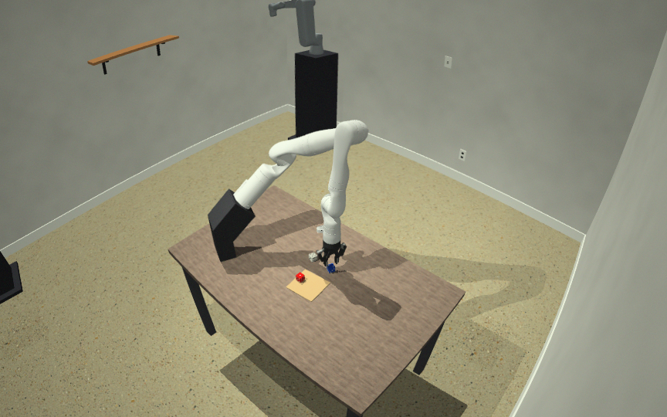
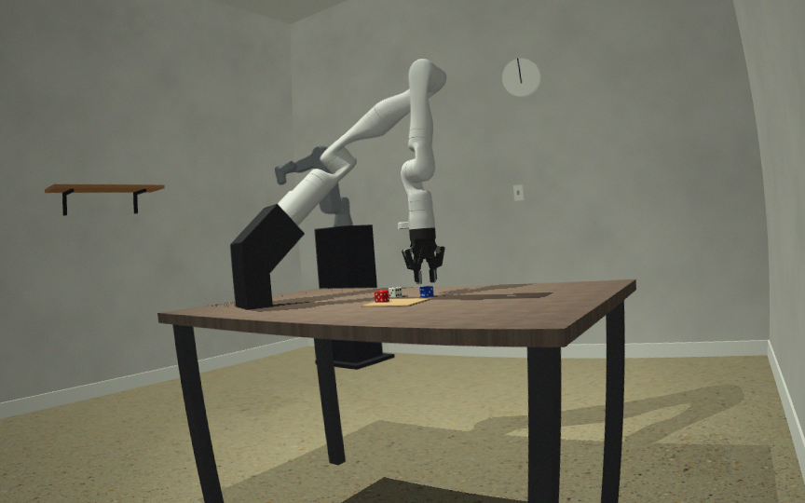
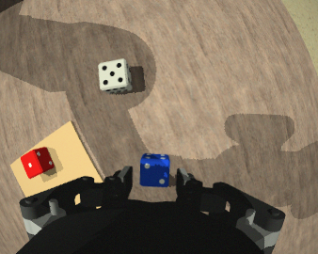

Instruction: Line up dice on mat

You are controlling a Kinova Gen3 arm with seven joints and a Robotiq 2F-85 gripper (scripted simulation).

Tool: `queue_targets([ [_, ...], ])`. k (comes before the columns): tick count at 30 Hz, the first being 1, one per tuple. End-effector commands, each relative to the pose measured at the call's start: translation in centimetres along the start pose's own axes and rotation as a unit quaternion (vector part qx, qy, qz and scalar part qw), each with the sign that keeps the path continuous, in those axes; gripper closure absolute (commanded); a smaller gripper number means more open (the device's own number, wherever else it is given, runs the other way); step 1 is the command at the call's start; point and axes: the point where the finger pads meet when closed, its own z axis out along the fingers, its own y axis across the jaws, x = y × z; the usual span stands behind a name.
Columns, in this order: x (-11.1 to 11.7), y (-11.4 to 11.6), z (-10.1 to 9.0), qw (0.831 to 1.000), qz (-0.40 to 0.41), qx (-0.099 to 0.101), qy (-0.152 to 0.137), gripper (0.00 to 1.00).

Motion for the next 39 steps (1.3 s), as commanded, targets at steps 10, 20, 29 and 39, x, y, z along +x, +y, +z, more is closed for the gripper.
queue_targets([
  [10,0.09,0.00,-0.04,1.000,0.001,0.000,0.000,0.54],
  [20,0.09,0.00,-0.04,1.000,0.001,0.000,0.000,0.54],
  [29,0.08,0.00,-0.03,1.000,0.001,0.000,0.000,0.54],
  [39,-0.13,0.26,0.68,1.000,0.000,-0.004,-0.001,0.54],
])
